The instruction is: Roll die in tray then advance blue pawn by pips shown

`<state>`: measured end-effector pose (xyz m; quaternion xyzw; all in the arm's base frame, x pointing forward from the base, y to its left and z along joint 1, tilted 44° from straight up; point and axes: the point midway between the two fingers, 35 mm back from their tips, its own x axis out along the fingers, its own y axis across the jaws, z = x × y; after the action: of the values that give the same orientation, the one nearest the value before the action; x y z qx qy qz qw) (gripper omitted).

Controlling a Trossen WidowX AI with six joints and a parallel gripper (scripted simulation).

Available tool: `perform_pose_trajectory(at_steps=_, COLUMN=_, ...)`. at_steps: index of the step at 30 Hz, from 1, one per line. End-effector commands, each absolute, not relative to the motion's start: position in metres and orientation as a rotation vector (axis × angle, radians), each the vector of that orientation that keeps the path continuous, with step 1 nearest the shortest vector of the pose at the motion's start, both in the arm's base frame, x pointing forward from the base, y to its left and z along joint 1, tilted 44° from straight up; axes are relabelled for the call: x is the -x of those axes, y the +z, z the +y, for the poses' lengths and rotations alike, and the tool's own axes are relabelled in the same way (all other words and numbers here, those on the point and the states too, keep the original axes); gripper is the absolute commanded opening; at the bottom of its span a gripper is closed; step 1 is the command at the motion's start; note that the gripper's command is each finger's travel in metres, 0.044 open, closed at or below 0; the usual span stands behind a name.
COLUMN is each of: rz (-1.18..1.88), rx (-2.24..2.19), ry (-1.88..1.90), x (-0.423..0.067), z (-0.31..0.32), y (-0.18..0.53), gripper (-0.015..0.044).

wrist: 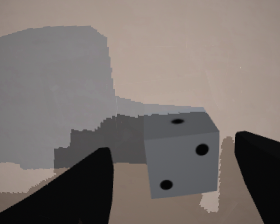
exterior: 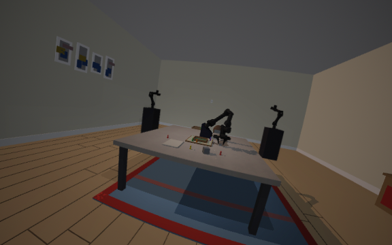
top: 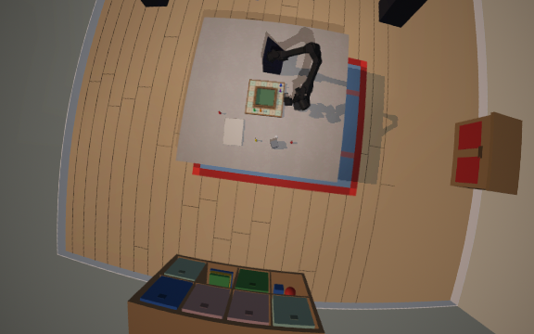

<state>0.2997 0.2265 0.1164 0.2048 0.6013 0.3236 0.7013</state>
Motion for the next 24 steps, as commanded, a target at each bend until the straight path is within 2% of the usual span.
perform_pose_trajectory(at_steps=1, rz=1.341, rx=-0.456, ry=0.712, x=-0.301, z=0.227, y=0.113, gripper=0.017)
perform_pose_trajectory(at_steps=3, rz=1.341, rx=-0.456, ry=0.712, x=-0.301, z=0.227, y=0.113, gripper=0.0118)
perform_pose_trajectory(at_steps=11, rz=1.341, rx=-0.456, ry=0.712, x=-0.301, z=0.227, y=0.113, gripper=0.0064)
perform_pose_trajectory(at_steps=14, rz=1.341, rx=-0.455, ry=0.711, x=-0.302, z=0.224, y=0.116, gripper=0.0)
perform_pose_trajectory(at_steps=24, rz=1.345, rx=-0.445, ry=0.705, x=-0.304, z=0.173, y=0.165, gripper=0.0)
